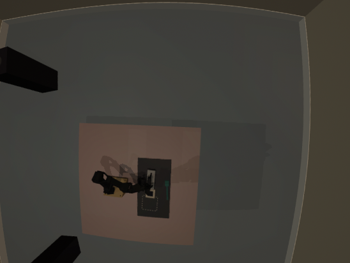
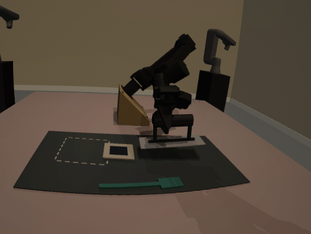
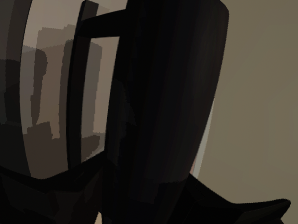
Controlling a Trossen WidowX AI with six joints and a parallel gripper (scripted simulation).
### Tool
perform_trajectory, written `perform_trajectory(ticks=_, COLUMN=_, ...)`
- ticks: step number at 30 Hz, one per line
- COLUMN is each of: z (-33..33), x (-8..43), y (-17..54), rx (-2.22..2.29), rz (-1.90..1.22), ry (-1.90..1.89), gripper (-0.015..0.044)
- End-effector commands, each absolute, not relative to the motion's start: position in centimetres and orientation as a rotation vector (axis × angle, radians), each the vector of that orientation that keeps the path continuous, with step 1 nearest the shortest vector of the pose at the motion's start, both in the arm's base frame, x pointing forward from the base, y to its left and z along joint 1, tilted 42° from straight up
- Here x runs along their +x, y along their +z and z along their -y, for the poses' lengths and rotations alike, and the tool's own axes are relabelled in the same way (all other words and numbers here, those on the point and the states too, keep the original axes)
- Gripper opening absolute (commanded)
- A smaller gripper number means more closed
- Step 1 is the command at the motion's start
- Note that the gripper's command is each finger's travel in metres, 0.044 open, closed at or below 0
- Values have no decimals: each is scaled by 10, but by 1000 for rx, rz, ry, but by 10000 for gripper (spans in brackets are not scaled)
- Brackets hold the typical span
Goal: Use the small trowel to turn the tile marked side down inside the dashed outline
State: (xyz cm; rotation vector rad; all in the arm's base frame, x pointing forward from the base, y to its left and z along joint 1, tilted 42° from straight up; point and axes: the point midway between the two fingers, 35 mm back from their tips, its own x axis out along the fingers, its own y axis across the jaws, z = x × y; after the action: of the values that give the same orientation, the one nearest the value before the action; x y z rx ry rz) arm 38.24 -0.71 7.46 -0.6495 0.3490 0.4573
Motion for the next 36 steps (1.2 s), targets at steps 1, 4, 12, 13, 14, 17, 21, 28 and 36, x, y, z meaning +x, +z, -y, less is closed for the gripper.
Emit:
perform_trajectory(ticks=1, z=9, x=384, y=75, rx=-655, rz=-336, ry=450, gripper=0)
perform_trajectory(ticks=4, z=6, x=385, y=71, rx=-655, rz=-337, ry=450, gripper=0)
perform_trajectory(ticks=12, z=-2, x=387, y=61, rx=-654, rz=-337, ry=450, gripper=0)
perform_trajectory(ticks=13, z=-3, x=387, y=60, rx=-654, rz=-337, ry=450, gripper=0)
perform_trajectory(ticks=14, z=-4, x=387, y=59, rx=-654, rz=-337, ry=450, gripper=0)
perform_trajectory(ticks=17, z=-8, x=388, y=55, rx=-654, rz=-337, ry=450, gripper=0)
perform_trajectory(ticks=21, z=-12, x=388, y=51, rx=-653, rz=-336, ry=450, gripper=0)
perform_trajectory(ticks=28, z=-15, x=388, y=46, rx=-653, rz=-336, ry=450, gripper=0)
perform_trajectory(ticks=36, z=-6, x=387, y=37, rx=-654, rz=-337, ry=450, gripper=0)
